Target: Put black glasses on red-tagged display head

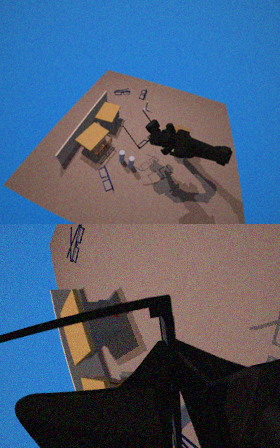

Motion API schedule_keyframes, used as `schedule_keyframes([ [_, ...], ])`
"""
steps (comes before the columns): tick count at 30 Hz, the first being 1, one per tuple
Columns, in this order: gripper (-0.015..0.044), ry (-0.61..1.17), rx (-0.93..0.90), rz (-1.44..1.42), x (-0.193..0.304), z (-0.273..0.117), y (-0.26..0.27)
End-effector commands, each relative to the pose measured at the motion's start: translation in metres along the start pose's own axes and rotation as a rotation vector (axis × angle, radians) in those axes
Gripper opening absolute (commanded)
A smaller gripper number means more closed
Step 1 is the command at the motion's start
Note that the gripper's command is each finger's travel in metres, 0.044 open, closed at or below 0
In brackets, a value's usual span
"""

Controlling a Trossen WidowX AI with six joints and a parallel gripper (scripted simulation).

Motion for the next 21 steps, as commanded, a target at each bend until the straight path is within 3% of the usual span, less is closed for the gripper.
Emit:
schedule_keyframes([
  [1, 0.0000, -0.024, 0.032, -0.036, 0.003, 0.007, 0.006],
  [21, 0.0000, -0.111, 0.270, -0.230, 0.004, 0.059, 0.040],
])
Point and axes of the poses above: the point midway between the two fingers, 35 mm back from their tips, its own z axis out along the fingers, its own y axis across the jaws, x = y × z, the point moved 2 cm from there along -z, back along the fingers, and after that the axes turned 12 degrees about z, right-handed, at the moved point
